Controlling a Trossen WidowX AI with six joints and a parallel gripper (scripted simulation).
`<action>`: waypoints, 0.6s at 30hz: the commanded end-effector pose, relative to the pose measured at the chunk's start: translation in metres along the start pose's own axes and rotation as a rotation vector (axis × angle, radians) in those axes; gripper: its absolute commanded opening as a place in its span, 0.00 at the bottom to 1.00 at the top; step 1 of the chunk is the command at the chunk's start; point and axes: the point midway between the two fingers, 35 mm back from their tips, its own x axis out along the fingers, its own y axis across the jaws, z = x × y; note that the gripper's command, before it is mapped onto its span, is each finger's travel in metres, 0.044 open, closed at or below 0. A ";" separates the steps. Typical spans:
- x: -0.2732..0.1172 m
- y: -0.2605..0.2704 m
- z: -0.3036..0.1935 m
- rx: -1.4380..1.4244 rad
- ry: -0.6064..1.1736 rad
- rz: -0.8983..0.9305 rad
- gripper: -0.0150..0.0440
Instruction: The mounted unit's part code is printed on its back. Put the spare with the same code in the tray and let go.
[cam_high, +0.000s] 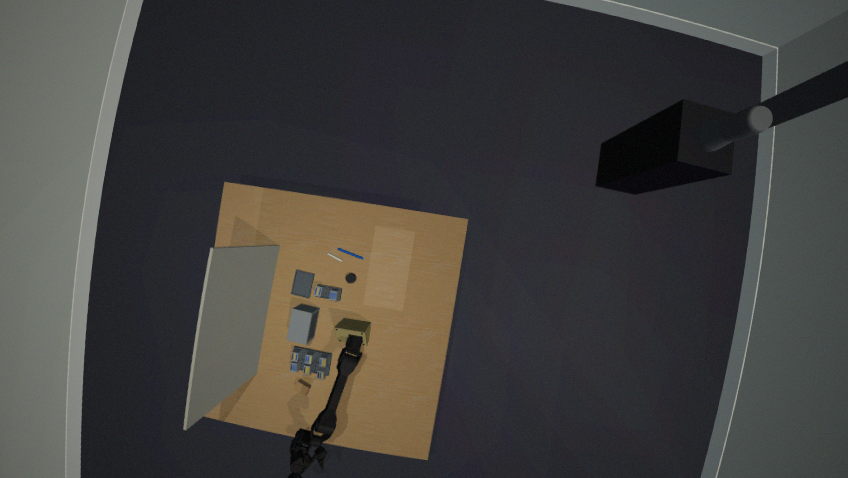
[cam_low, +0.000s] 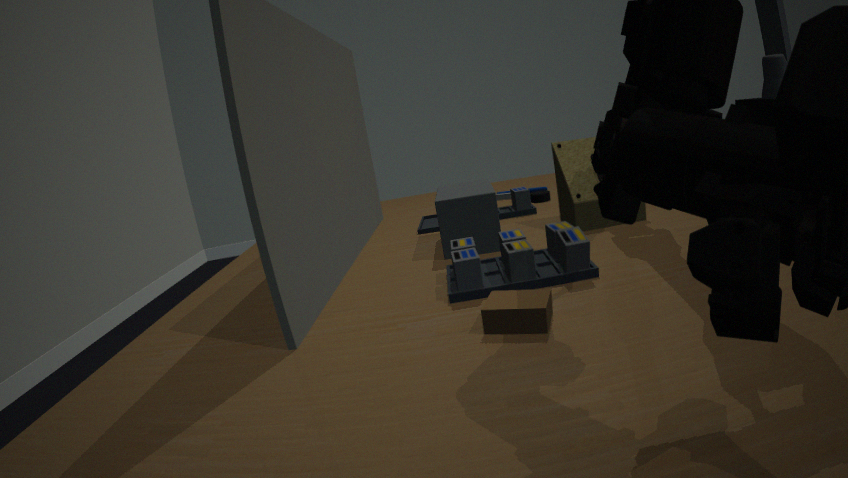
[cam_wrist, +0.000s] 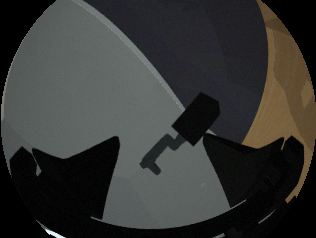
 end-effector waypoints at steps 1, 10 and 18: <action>0.000 0.000 0.000 0.000 0.000 0.000 0.98; -0.005 0.002 0.010 -0.028 -0.035 0.001 1.00; -0.042 0.011 0.065 -0.194 -0.243 -0.017 1.00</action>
